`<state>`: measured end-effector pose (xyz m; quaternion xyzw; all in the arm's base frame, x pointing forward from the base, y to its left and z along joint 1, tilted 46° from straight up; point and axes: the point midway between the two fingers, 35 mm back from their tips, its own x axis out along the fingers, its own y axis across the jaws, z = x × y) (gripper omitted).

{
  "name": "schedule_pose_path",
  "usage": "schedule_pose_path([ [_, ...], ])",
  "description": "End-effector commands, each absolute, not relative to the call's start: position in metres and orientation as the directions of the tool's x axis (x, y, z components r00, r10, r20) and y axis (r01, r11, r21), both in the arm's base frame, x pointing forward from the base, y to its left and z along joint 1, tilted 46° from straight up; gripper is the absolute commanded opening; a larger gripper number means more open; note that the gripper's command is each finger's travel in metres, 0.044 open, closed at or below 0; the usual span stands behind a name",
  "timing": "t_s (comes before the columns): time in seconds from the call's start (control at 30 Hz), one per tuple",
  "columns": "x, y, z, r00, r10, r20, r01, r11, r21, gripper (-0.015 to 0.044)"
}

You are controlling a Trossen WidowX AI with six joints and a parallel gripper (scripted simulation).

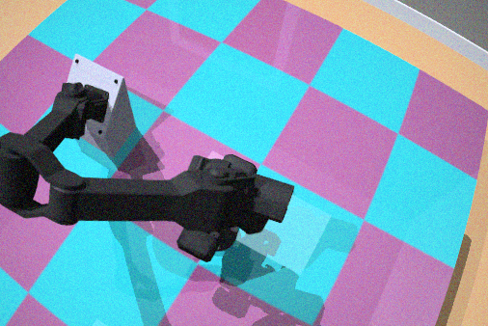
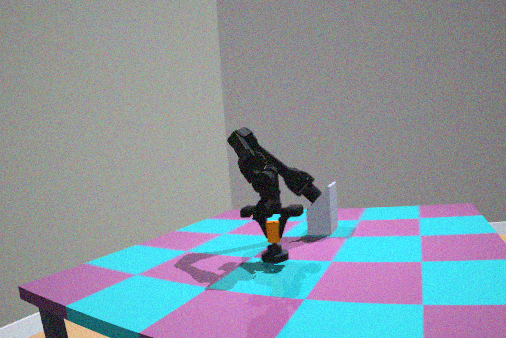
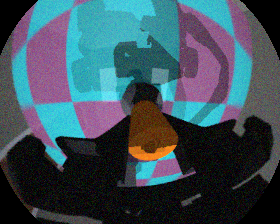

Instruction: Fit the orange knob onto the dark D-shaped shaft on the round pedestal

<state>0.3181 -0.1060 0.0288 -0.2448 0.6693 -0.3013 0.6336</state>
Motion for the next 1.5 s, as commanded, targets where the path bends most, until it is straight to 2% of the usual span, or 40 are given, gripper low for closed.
schedule_pose_path([
  [0.0, 0.319, -0.106, 0.029, -0.076, -0.712, -0.698, 0.053, 0.696, -0.716, 0.0000],
  [0.37, 0.320, -0.107, 0.029, -0.076, -0.712, -0.698, 0.022, 0.699, -0.715, 0.0000],
  [0.87, 0.317, -0.115, 0.020, -0.076, -0.712, -0.698, 0.119, 0.688, -0.716, 0.0000],
  [1.27, 0.317, -0.116, 0.019, -0.077, -0.710, -0.700, 0.111, 0.692, -0.713, 0.0000],
  [1.47, 0.317, -0.116, 0.019, -0.077, -0.710, -0.700, 0.111, 0.692, -0.713, 0.0157],
])
